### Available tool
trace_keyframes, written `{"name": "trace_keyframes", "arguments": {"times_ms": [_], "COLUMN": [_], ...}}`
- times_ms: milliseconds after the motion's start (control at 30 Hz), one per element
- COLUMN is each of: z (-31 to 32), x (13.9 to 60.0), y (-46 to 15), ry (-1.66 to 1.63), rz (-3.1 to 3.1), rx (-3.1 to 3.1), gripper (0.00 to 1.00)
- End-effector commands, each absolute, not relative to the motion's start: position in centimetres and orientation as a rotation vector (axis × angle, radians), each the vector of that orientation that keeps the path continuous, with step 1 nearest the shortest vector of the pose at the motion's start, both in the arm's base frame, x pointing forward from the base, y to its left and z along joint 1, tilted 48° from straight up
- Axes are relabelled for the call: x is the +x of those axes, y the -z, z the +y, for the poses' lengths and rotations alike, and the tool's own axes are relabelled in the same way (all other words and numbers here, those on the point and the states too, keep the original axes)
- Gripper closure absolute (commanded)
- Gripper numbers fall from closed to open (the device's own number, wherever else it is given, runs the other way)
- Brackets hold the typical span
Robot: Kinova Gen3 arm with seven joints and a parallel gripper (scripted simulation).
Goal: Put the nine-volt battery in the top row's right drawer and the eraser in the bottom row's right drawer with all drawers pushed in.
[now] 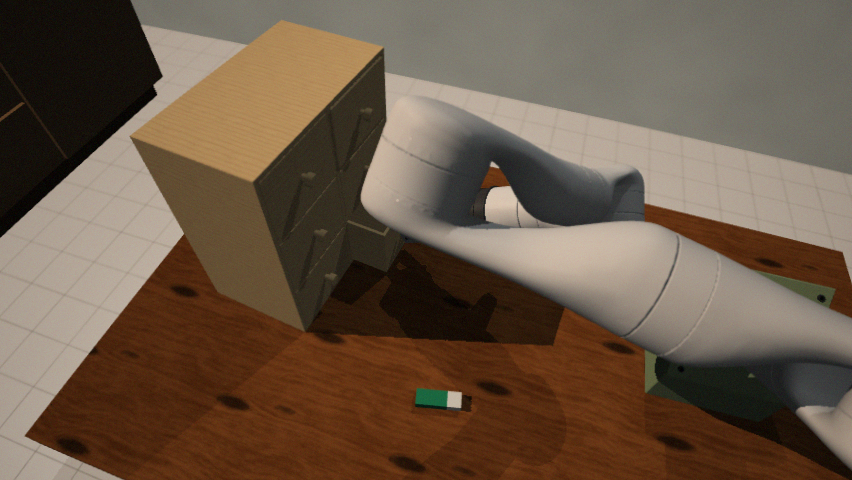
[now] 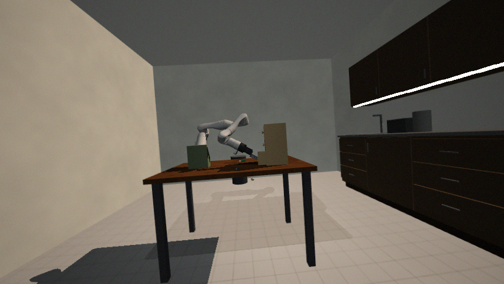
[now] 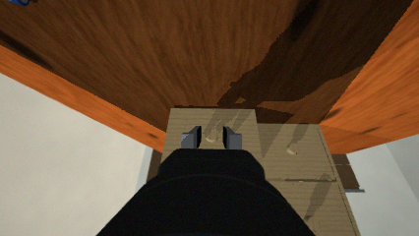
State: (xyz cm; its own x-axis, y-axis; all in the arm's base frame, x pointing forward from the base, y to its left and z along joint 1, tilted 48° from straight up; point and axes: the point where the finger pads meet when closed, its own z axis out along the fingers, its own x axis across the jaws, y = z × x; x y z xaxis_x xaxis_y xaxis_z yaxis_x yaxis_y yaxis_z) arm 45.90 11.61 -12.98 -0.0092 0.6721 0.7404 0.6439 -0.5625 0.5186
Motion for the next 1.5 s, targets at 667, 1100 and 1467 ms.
{"name": "trace_keyframes", "arguments": {"times_ms": [667, 1100, 1467], "z": [10.8, 8.8, 6.0], "x": [41.0, 39.7, 37.8], "y": [12.4, 10.5, 8.0], "ry": [-1.666, -1.666, -1.666], "rz": [1.455, 1.455, 1.455], "rx": [2.192, 2.192, 2.192], "gripper": [0.33, 0.33, 0.33]}}
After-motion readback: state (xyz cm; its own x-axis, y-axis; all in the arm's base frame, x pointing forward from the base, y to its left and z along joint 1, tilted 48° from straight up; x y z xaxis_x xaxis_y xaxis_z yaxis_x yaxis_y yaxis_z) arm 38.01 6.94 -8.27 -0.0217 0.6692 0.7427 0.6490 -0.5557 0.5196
